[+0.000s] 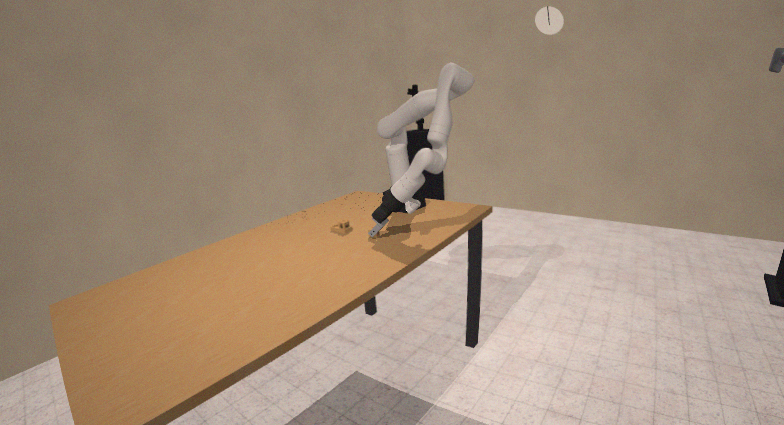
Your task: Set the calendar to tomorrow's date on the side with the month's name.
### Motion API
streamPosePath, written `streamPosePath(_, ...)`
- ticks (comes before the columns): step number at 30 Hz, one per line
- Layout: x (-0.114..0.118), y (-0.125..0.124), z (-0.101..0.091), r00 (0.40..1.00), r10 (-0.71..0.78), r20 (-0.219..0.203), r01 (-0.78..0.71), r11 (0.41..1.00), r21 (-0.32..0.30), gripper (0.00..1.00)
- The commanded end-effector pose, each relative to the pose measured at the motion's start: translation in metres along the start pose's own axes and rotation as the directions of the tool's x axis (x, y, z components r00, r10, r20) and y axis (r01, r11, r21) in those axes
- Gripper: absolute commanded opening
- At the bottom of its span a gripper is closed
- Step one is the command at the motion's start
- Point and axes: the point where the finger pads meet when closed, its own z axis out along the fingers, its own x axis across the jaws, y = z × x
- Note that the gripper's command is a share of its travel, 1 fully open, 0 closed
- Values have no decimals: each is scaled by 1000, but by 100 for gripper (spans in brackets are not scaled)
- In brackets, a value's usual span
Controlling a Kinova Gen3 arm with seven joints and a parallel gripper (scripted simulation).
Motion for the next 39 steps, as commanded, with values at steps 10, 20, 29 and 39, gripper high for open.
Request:
streamPosePath(10,1,-4,0,1000,9,-2,-9,1000,10,90)
streamPosePath(20,1,-4,0,1000,9,-2,-9,1000,10,90)
streamPosePath(29,1,-4,0,1000,9,-2,-9,1000,10,60)
streamPosePath(39,1,-4,0,1000,9,-2,-9,1000,10,60)
